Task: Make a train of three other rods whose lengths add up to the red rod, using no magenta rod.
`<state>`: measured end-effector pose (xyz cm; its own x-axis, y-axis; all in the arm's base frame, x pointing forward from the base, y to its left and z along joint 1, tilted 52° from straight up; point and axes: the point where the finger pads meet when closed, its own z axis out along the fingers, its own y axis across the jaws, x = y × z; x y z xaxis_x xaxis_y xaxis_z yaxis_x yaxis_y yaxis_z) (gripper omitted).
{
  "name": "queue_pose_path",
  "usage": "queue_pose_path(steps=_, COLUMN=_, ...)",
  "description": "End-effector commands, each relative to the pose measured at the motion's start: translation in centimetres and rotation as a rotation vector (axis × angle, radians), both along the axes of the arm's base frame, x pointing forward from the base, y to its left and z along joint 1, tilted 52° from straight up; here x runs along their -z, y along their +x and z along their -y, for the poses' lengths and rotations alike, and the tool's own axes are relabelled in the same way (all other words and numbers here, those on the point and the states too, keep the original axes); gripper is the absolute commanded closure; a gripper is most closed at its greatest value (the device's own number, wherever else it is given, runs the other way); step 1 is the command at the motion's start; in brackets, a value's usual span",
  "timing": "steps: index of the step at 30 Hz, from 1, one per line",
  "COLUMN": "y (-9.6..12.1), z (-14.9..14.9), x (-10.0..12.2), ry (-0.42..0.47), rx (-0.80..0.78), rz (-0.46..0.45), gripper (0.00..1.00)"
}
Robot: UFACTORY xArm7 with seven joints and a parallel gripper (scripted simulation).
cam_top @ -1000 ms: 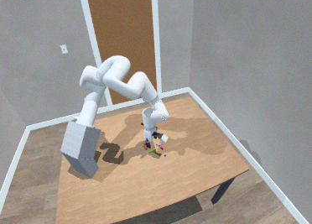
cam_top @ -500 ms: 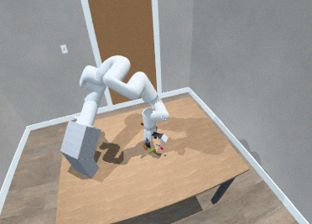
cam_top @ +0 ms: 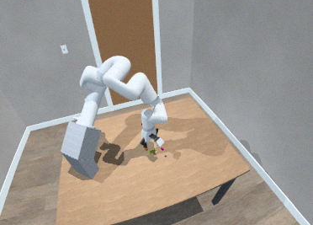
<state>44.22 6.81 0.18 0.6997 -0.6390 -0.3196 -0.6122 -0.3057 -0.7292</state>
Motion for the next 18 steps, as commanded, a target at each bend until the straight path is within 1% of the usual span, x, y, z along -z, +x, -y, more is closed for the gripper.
queue_pose_path(steps=1, y=-0.6, z=-0.2, x=0.1, ry=0.061, rx=0.096, rz=-0.123, gripper=0.0)
queue_pose_path(steps=5, y=-1.1, z=-0.5, x=0.2, ry=0.125, rx=0.186, rz=-0.241, gripper=0.0)
queue_pose_path(steps=7, y=-1.1, z=-0.5, x=0.2, ry=0.125, rx=0.186, rz=-0.241, gripper=0.0)
queue_pose_path(steps=8, y=-1.5, z=-0.7, x=0.3, ry=0.169, rx=0.252, rz=-0.325, gripper=0.0)
queue_pose_path(steps=10, y=-1.6, z=-0.8, x=0.3, ry=0.188, rx=0.28, rz=-0.36, gripper=0.0)
queue_pose_path(steps=18, y=-2.3, z=-1.0, x=0.4, ry=0.309, rx=0.472, rz=-0.594, gripper=0.0)
